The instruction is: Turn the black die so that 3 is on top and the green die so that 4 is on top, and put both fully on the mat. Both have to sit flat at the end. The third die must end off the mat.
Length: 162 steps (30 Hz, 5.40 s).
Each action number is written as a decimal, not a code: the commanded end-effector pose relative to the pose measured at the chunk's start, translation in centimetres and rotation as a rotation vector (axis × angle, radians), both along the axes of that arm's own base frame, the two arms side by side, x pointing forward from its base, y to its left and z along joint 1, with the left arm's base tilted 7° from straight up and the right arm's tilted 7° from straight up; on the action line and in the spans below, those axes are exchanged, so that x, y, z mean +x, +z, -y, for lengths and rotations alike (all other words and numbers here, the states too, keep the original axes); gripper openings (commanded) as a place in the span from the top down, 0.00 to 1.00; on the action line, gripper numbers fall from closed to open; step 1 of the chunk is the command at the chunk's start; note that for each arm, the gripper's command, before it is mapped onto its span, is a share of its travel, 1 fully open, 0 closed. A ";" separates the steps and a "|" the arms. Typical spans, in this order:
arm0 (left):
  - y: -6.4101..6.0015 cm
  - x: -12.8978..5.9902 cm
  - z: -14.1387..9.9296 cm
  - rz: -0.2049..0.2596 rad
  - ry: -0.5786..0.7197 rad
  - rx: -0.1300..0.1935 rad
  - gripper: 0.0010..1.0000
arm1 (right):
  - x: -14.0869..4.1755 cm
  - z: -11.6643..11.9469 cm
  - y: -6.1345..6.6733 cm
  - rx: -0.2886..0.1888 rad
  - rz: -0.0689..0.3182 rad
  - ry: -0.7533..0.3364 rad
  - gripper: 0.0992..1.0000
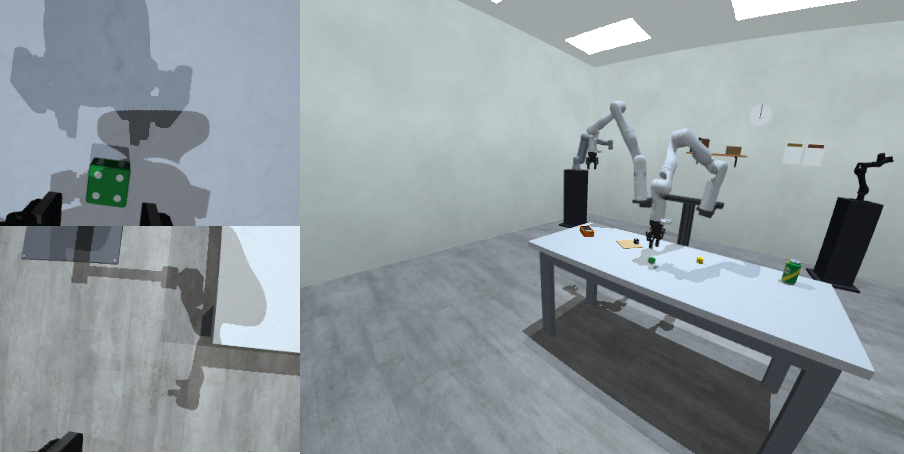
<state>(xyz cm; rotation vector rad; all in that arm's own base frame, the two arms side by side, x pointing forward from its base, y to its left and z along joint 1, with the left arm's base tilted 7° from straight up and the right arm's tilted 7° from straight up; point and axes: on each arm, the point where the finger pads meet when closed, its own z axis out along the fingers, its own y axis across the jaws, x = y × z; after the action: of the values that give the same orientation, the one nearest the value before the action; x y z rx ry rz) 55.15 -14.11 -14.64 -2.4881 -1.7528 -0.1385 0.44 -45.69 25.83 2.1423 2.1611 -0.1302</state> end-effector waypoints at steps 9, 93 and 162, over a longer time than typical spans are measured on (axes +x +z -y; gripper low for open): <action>0.1 0.1 0.0 0.002 0.000 -0.001 0.48 | 0.0 0.0 0.1 -0.002 0.000 0.000 0.00; -5.1 0.1 -0.5 0.000 0.000 -0.001 0.48 | 0.0 0.0 0.1 -0.002 0.000 0.000 0.00; -8.6 0.3 -1.0 0.000 0.000 -0.001 0.48 | 0.0 0.0 0.1 -0.002 0.000 0.000 0.00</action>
<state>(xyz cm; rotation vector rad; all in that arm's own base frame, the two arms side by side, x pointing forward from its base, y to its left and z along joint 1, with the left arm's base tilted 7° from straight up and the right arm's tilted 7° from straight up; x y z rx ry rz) 55.34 -13.11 -23.29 -2.4874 -1.7529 -0.1367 0.44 -45.69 25.83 2.1423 2.1611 -0.1302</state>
